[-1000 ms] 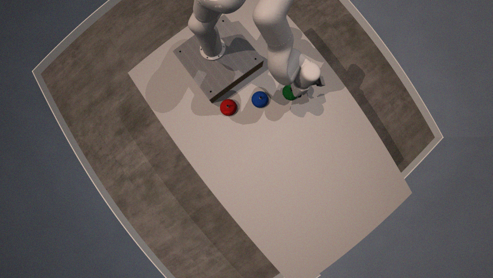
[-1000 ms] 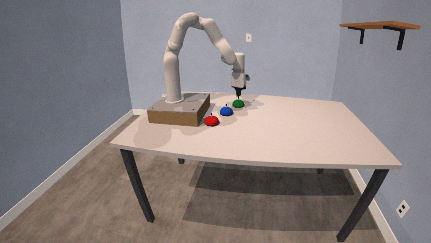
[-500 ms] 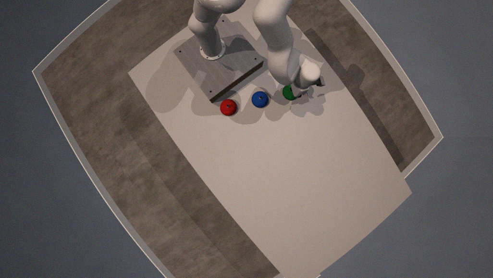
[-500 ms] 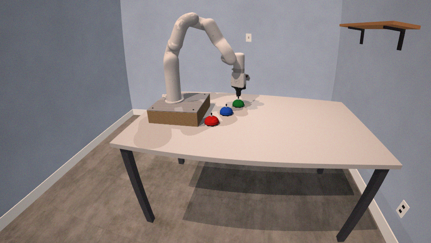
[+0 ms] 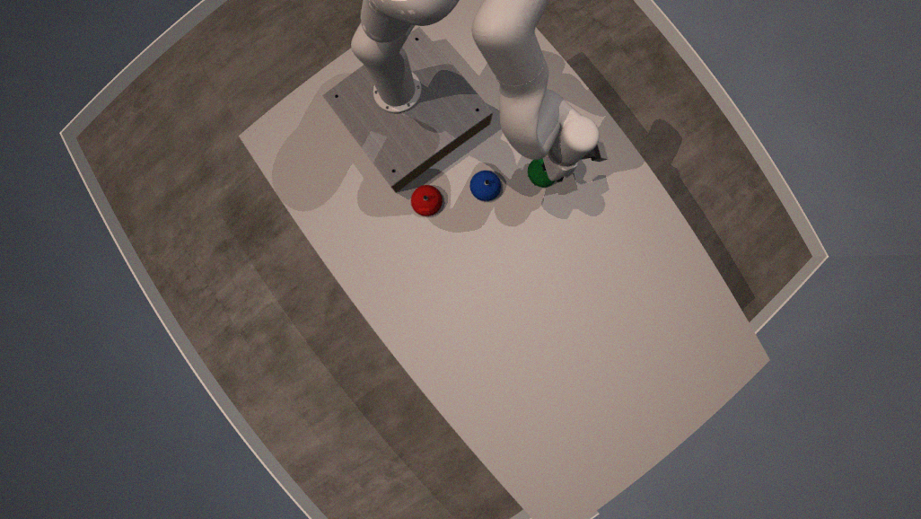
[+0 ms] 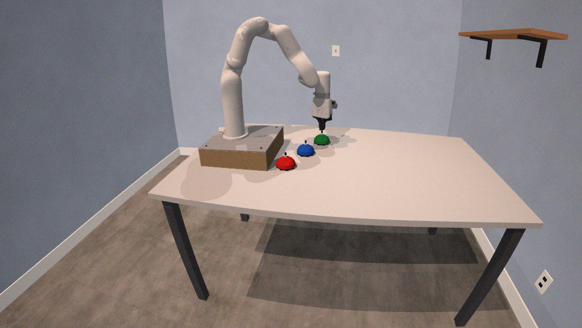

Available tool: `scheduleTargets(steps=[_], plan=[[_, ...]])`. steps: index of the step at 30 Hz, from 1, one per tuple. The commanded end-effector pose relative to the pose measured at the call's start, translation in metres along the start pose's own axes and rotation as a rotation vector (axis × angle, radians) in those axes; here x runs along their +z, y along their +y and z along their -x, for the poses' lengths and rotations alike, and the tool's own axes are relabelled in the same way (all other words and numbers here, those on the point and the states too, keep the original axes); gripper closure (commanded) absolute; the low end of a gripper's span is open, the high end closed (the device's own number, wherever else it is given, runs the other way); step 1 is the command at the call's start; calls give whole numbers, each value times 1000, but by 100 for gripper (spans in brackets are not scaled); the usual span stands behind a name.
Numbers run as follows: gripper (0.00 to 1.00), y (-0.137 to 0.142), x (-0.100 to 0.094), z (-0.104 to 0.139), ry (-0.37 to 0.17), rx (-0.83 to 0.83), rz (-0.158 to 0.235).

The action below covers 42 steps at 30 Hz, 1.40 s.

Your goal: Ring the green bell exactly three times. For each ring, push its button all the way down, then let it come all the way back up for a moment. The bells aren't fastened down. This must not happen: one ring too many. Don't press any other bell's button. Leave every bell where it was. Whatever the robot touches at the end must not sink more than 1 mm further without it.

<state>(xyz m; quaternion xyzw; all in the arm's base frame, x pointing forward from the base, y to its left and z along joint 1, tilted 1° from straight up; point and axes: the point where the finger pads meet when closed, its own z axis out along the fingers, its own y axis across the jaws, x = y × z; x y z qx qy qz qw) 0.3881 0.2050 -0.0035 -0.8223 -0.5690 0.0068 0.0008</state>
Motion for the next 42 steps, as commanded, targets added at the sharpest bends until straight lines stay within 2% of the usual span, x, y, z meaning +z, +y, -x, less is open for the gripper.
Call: scheduleTargets(steps=[1,14,42], plan=[[100,1,-1,-1,3,0,2],[100,1,8,-1,3,0,2],[100,1,12,-1,3,0,2]])
